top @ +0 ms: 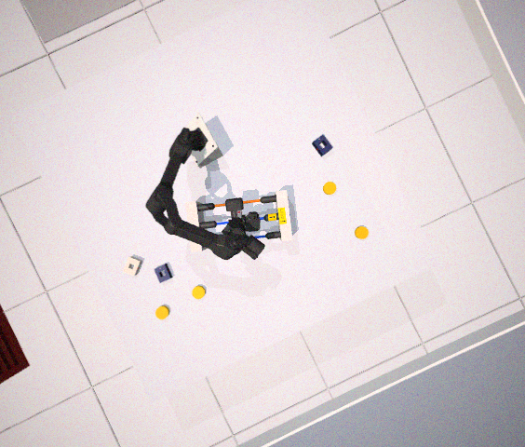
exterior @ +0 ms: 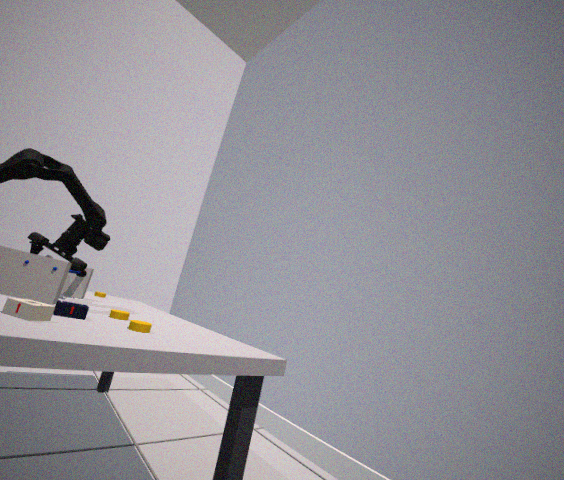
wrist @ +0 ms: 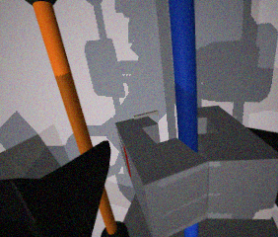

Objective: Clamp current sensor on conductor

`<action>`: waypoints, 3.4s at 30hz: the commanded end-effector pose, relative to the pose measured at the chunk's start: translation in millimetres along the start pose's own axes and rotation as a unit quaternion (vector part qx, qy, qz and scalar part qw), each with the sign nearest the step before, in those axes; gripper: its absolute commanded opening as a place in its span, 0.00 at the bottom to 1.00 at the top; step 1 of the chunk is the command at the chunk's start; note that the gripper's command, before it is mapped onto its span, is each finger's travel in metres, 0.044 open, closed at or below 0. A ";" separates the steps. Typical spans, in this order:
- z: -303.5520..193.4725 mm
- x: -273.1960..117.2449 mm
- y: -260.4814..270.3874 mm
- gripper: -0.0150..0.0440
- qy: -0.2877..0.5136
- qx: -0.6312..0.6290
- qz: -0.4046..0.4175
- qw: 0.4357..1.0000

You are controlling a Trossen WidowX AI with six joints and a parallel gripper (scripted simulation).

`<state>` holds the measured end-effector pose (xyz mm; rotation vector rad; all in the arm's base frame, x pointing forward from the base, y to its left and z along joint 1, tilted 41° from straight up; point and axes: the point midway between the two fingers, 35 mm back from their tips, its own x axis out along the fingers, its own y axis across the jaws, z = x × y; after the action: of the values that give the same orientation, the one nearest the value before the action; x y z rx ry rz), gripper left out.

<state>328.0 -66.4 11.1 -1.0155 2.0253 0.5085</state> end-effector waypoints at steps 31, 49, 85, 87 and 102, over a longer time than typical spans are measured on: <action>0.8 2.3 6.8 1.00 -0.004 0.001 0.021 1.000; 0.8 2.3 6.8 1.00 -0.004 0.001 0.021 1.000; 0.0 0.0 0.0 0.46 0.000 0.000 0.000 1.000; 0.0 0.0 0.0 0.37 0.000 0.000 0.000 1.000; 0.0 0.0 0.0 0.25 0.000 0.000 0.000 1.000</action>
<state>328.4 -66.5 11.1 -1.0159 2.0239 0.5053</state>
